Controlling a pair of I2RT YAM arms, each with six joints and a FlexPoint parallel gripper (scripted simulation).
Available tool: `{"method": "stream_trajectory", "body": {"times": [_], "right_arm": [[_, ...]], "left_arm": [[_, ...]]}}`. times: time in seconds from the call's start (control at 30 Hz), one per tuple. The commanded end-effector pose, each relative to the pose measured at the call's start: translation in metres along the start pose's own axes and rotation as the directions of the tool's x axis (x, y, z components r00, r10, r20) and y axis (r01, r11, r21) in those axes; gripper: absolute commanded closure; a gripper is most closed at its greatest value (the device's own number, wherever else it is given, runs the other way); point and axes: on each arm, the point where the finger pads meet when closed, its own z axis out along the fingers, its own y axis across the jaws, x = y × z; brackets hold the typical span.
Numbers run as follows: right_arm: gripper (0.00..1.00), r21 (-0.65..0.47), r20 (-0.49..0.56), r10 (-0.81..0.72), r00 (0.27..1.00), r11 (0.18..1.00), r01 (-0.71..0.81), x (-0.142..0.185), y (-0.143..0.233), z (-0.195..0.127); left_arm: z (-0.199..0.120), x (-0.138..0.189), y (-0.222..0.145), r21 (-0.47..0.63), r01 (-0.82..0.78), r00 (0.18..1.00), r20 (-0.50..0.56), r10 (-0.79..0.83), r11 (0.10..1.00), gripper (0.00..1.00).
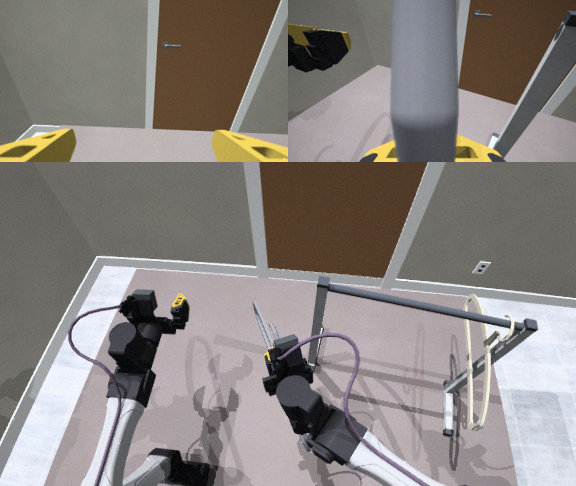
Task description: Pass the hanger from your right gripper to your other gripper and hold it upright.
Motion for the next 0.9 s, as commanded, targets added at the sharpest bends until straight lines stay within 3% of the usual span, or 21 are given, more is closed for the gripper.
{"method": "stream_trajectory", "body": {"times": [0.0, 0.77, 0.87], "right_arm": [[1.00, -0.002, 0.023, 0.014, 1.000, 1.000, -0.014, -0.010, -0.002, -0.004], [1.00, -0.002, 0.023, 0.014, 1.000, 1.000, -0.014, -0.010, -0.002, -0.004], [1.00, -0.002, 0.023, 0.014, 1.000, 1.000, -0.014, -0.010, -0.002, -0.004]], "left_arm": [[-0.002, -0.005, 0.000, 0.001, 0.001, 1.000, 0.014, -0.001, 1.000, 0.00], [-0.002, -0.005, 0.000, 0.001, 0.001, 1.000, 0.014, -0.001, 1.000, 0.00], [-0.004, 0.005, -0.010, 0.063, 0.010, 1.000, -0.015, -0.009, 0.998, 0.00]]}}
